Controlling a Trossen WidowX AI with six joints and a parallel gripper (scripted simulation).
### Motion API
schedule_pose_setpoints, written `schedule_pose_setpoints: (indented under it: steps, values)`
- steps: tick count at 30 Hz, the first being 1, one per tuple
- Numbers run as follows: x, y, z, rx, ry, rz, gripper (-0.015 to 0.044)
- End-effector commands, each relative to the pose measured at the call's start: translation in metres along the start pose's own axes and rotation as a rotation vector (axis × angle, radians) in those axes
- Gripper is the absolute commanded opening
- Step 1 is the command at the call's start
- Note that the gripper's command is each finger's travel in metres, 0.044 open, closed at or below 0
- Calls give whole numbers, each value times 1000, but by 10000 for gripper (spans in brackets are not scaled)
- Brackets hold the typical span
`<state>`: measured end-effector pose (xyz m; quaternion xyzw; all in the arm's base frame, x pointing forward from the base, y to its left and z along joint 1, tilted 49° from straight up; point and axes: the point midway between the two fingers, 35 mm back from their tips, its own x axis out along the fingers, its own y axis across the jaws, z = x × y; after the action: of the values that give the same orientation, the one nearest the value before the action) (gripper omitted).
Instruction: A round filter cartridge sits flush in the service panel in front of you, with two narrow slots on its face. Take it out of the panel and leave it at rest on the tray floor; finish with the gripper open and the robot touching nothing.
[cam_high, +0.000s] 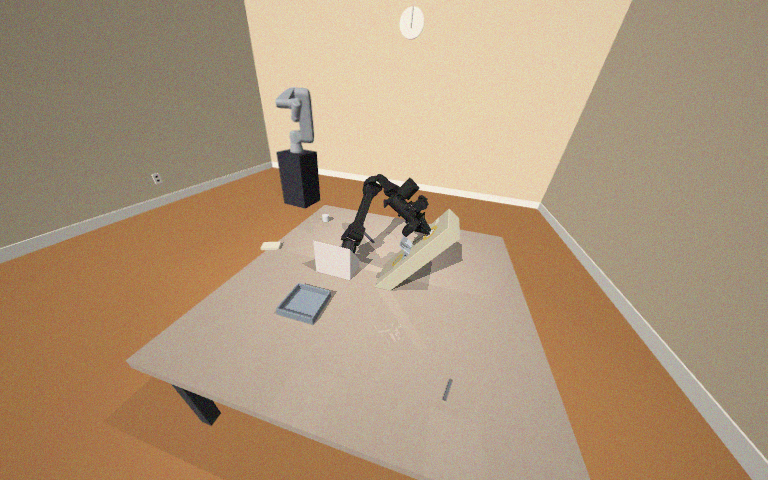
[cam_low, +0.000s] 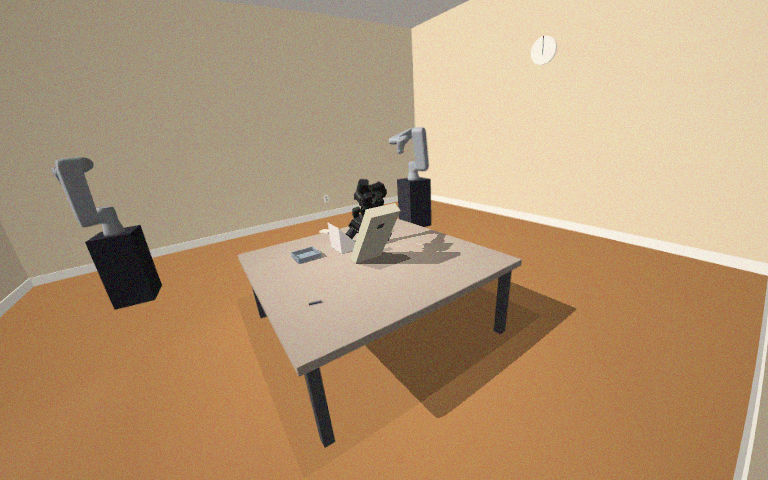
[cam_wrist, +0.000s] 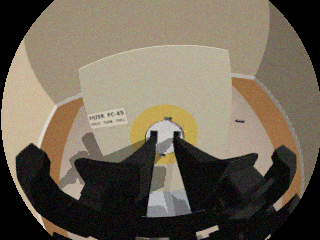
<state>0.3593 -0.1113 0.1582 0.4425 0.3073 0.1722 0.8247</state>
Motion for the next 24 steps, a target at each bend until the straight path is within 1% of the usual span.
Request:
schedule_pose_setpoints:
  steps: [1, 24]
  values:
    - [1, -1, 0, 5, -1, -4, 101]
    - [11, -1, 0, 4, -1, -4, 101]
